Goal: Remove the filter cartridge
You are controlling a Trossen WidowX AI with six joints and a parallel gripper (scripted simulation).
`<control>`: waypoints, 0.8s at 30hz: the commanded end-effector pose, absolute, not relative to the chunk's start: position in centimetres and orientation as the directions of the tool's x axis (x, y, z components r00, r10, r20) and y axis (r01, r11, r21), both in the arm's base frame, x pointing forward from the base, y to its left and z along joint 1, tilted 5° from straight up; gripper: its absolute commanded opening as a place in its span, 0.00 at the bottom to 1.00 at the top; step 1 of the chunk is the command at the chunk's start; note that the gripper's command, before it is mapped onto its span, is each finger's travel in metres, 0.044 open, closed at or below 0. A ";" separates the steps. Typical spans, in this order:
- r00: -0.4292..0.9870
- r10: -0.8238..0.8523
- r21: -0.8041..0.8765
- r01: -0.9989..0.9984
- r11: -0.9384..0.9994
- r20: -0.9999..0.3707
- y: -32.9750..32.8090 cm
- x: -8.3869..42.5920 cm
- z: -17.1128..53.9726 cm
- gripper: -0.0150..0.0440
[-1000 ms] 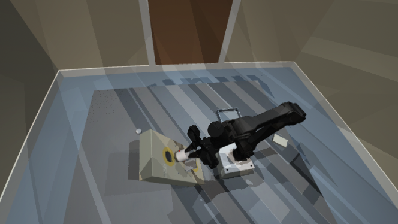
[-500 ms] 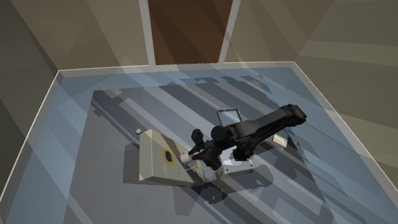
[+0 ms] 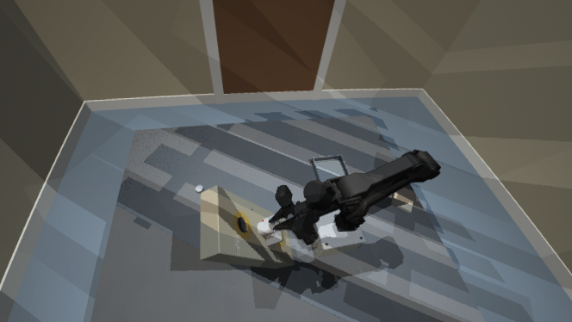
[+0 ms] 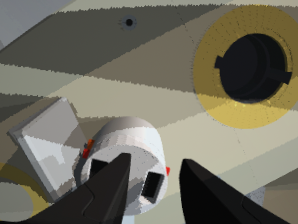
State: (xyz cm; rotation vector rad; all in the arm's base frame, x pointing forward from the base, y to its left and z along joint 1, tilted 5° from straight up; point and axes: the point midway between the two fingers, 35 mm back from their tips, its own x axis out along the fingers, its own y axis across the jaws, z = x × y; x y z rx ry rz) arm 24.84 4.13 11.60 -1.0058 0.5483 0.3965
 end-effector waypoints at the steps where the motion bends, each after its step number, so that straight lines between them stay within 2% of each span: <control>1: 0.803 0.060 -0.683 -0.542 0.490 -0.593 4.3 25.9 13.7 0.44; 5: 0.804 0.061 -0.684 -0.541 0.490 -0.592 4.9 28.0 17.4 0.44; 9: 0.804 0.061 -0.684 -0.540 0.490 -0.592 5.0 28.4 18.0 0.44; 20: 0.815 0.067 -0.693 -0.530 0.489 -0.575 5.5 28.1 25.6 0.93; 22: 0.799 0.063 -0.654 -0.532 0.537 -0.599 5.4 28.0 24.8 0.85; 24: 0.748 0.049 -0.537 -0.519 0.665 -0.662 5.1 27.7 22.4 0.77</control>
